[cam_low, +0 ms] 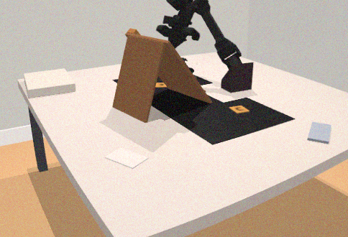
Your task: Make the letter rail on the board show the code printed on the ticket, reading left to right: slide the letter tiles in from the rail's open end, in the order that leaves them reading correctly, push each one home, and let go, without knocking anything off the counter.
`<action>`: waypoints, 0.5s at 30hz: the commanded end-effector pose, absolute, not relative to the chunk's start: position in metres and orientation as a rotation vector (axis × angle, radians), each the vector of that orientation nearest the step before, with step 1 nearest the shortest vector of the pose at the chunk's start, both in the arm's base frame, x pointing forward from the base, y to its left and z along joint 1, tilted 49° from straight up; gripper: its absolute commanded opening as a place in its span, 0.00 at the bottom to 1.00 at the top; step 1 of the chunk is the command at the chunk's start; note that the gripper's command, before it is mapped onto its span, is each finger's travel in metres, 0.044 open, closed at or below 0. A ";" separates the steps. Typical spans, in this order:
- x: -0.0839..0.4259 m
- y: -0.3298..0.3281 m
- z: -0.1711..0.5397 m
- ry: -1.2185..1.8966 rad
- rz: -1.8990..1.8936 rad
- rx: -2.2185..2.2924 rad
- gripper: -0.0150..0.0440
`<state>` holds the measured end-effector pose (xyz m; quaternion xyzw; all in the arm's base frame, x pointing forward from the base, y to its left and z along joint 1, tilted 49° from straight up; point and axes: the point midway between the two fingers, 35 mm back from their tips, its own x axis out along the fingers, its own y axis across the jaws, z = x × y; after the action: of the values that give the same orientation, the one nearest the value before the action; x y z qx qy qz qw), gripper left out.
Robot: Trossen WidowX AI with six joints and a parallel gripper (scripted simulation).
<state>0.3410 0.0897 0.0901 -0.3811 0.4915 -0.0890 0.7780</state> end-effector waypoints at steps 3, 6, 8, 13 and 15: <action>0.346 0.099 0.076 1.315 -0.325 -0.809 0.25; 0.345 0.102 0.075 1.406 -0.404 -0.812 0.25; 0.345 0.103 0.075 1.442 -0.442 -0.815 0.25; 0.345 0.103 0.075 1.446 -0.447 -0.816 0.25; 0.345 0.103 0.075 1.446 -0.447 -0.816 0.25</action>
<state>0.3470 0.1021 0.0786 -0.3596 0.6210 -0.1825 0.6721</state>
